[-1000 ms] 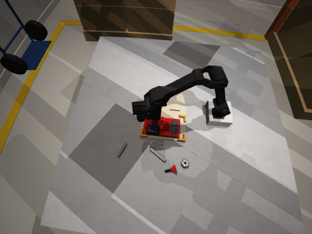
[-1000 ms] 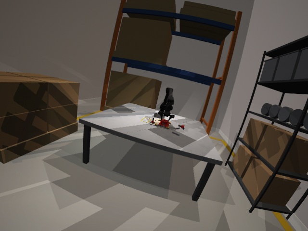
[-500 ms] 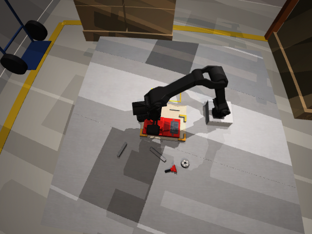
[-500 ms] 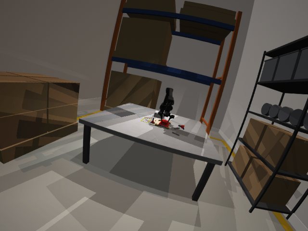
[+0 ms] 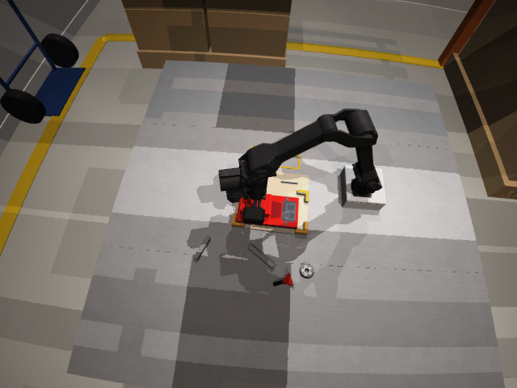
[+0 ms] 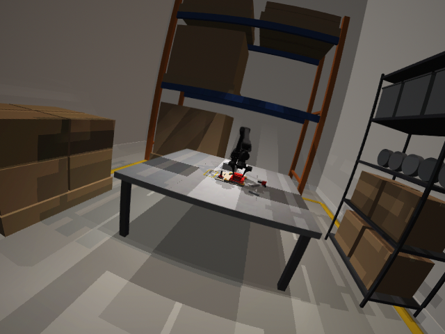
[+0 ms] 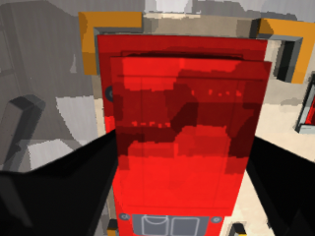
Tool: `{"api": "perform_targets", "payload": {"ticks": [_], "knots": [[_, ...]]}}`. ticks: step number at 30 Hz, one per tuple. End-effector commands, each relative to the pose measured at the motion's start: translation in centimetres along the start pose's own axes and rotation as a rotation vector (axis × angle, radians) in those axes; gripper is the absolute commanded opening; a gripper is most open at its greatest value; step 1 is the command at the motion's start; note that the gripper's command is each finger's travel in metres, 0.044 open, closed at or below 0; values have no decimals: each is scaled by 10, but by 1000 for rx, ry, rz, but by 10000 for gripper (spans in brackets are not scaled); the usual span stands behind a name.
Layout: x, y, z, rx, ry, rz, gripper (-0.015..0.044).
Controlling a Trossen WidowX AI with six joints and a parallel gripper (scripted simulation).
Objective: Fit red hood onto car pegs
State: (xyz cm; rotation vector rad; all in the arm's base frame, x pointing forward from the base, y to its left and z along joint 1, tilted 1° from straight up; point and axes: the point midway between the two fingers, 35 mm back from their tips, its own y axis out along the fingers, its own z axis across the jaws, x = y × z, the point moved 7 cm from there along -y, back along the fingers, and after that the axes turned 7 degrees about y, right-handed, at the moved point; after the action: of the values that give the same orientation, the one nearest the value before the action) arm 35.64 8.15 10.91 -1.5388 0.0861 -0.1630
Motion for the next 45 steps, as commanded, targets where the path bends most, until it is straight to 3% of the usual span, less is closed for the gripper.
{"api": "perform_targets", "payload": {"ticks": [1,45], "knots": [[0,-2,0,0,0,3,0],[0,12,0,0,0,5,0]]}}
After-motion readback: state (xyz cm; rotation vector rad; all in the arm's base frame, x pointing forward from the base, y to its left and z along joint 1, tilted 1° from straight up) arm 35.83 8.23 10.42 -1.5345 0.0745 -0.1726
